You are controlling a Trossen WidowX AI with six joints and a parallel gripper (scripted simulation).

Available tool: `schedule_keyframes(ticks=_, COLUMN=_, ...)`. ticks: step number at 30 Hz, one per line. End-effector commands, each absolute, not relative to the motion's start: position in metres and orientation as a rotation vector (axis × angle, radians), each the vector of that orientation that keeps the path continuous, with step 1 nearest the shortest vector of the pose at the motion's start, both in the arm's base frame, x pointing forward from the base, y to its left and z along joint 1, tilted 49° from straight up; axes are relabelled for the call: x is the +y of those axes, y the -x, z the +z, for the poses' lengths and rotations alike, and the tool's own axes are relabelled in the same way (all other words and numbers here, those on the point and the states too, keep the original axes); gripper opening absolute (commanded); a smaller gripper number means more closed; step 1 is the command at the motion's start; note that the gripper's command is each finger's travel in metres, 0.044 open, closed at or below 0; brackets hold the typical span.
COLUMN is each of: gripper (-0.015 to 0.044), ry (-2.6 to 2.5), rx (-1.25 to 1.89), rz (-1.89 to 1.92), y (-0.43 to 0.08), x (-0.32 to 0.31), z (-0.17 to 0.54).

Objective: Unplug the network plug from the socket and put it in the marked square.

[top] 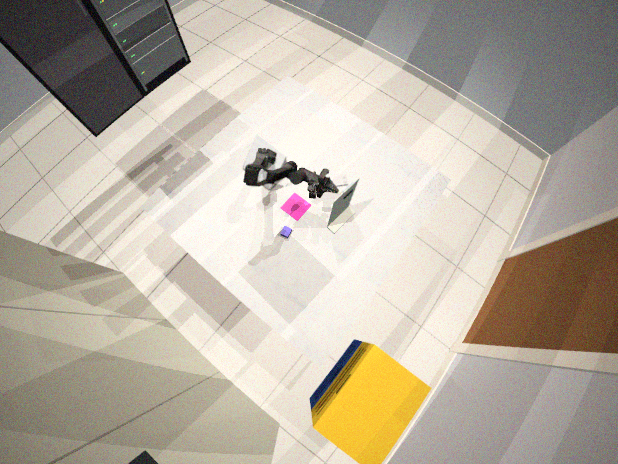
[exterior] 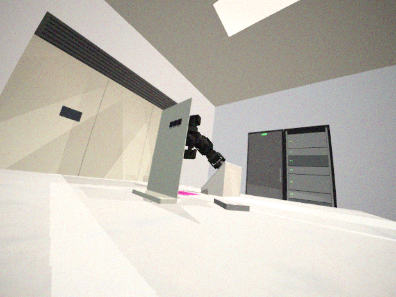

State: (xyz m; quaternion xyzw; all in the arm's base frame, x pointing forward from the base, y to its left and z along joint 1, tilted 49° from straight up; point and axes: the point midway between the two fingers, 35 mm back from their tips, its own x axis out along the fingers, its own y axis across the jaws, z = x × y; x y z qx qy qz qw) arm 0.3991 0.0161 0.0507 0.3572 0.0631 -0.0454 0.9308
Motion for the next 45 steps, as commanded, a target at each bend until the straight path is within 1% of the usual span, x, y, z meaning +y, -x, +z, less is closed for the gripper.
schedule_keyframes(ticks=1, gripper=0.0, ry=-0.737, rx=0.128, rz=-0.097, y=-0.396, x=0.016, z=0.05)
schedule_keyframes(ticks=45, gripper=0.0, ry=-0.738, rx=0.152, rz=-0.108, y=-0.369, x=0.024, z=0.048)
